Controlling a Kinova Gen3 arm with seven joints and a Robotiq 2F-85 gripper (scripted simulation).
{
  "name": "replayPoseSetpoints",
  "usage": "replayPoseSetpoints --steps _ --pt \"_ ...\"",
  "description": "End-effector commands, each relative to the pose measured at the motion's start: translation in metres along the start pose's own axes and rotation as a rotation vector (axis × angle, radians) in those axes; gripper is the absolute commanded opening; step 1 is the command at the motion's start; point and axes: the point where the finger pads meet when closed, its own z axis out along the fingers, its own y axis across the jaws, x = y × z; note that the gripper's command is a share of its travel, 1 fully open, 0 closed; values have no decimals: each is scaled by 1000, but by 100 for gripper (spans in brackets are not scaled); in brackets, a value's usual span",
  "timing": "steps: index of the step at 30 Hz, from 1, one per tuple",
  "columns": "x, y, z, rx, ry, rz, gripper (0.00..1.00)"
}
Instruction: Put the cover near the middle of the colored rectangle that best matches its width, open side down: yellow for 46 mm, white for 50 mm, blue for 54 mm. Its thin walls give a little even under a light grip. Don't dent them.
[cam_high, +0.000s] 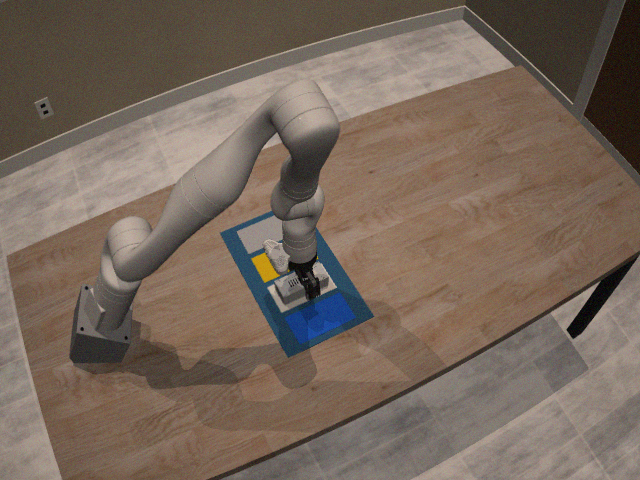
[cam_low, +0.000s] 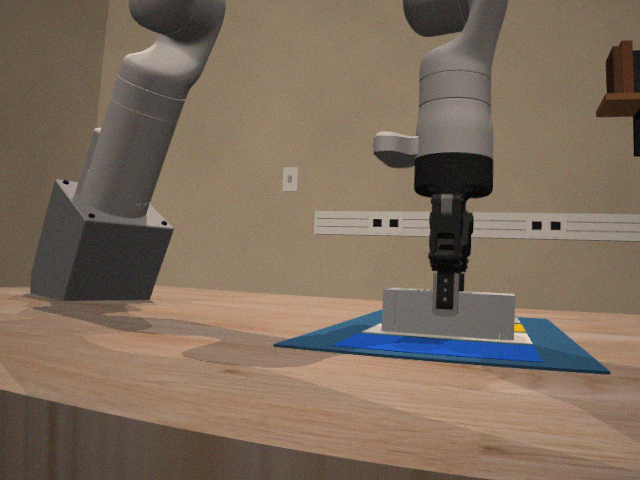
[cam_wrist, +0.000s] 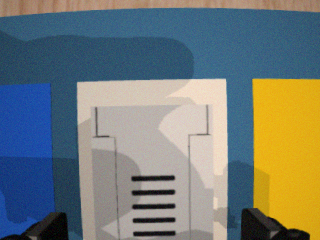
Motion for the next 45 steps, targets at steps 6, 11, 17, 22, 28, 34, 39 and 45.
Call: replayPoseSetpoints --steps 6,11,17,22,28,34,39,45 --pt "0 0 0 0 -1 0 100" --pt "-1 0 -1 0 -1 0 100" --pt "0 0 -5 0 -1 0 100" --pt "-1 0 -8 0 -1 0 100" --pt "0 0 -17 0 -1 0 100" --pt "0 0 -31 0 -1 0 100" --pt "0 0 -39 0 -1 0 100" --pt "0 0 -56 0 -1 0 100"
